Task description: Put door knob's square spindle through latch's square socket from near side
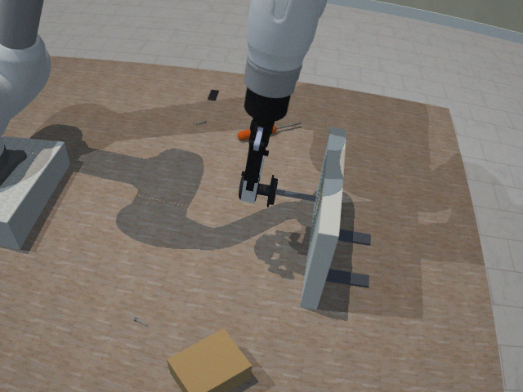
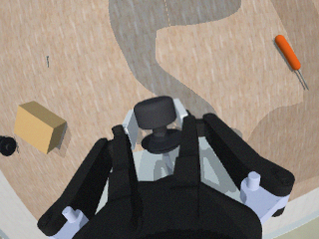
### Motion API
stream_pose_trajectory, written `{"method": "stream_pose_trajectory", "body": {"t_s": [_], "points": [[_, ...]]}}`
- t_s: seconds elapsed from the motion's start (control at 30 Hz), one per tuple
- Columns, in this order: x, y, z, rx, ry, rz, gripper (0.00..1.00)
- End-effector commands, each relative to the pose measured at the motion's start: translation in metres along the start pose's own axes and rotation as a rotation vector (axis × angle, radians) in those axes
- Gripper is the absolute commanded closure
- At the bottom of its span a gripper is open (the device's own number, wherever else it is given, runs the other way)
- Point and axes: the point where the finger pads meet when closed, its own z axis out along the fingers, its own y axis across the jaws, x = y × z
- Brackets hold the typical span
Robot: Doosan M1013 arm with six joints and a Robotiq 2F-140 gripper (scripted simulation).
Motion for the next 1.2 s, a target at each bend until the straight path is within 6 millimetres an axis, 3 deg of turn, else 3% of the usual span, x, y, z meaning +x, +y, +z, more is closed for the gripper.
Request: {"method": "stream_pose_trajectory", "body": {"t_s": [0.0,1.17], "points": [[-0.0008,0.0000,-0.0002,0.000,0.000,0.000,0.58],[-0.0074,0.0000,-0.0007,0.000,0.000,0.000,0.58]]}}
